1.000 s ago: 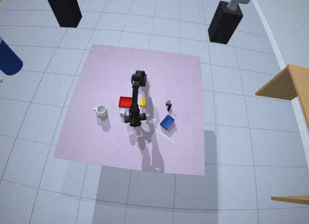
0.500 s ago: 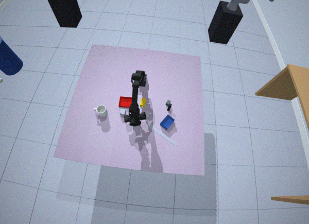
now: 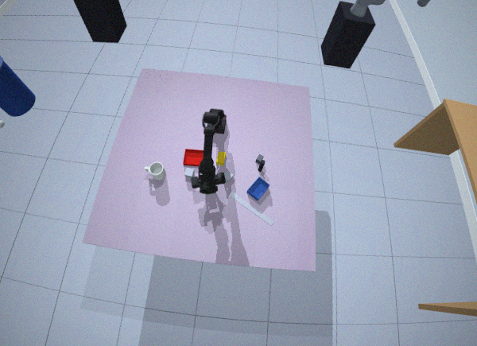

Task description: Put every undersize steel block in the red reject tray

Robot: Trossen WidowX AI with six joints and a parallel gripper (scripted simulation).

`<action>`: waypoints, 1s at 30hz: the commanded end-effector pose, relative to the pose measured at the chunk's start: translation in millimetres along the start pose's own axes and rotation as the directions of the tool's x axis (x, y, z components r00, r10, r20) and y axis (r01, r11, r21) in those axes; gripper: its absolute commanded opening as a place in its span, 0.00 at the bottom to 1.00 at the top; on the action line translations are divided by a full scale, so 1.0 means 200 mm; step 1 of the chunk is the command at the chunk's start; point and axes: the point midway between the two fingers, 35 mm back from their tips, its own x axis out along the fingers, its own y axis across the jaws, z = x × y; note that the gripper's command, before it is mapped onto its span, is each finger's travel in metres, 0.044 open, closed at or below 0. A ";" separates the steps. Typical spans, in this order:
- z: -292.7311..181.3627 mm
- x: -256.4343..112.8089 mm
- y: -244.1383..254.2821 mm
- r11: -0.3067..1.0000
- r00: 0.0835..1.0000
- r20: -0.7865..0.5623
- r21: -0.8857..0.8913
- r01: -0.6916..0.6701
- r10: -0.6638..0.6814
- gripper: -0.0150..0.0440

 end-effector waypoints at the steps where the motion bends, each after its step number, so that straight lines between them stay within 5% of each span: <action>1: 0.00 -0.02 0.00 1.000 1.000 0.012 -0.005 0.002 -0.002 0.25; 30: -0.06 -0.02 0.00 1.000 1.000 0.011 -0.005 0.002 -0.002 0.25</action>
